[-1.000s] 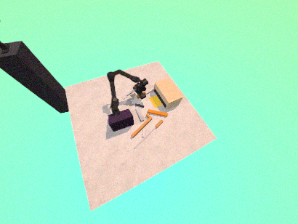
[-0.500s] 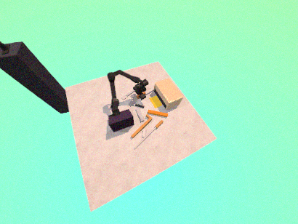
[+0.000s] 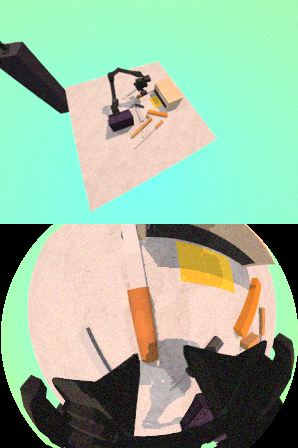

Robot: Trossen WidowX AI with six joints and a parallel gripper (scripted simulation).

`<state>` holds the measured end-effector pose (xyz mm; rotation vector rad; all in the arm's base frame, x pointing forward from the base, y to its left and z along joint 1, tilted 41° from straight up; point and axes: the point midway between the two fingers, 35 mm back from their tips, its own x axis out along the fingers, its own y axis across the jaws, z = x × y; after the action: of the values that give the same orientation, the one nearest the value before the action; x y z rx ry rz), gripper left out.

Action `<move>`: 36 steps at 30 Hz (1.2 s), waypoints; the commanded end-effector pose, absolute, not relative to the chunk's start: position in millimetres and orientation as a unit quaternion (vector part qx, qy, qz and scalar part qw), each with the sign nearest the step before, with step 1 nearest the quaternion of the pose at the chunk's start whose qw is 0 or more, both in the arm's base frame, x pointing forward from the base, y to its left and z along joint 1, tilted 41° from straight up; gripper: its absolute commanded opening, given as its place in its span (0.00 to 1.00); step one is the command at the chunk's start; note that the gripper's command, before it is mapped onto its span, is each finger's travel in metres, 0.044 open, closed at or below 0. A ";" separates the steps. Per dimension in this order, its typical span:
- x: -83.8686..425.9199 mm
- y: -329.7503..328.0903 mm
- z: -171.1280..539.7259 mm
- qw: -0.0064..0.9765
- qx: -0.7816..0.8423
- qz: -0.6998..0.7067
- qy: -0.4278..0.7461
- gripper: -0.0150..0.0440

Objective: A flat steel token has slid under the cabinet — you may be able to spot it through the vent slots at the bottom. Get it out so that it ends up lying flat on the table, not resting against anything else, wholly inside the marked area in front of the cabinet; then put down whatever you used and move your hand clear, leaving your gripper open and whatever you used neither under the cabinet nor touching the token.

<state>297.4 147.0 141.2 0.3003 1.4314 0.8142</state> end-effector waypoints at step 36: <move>286.2 180.5 131.2 0.663 0.140 0.361 0.641 0.71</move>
<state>286.9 178.5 133.1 0.3134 1.4480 0.8179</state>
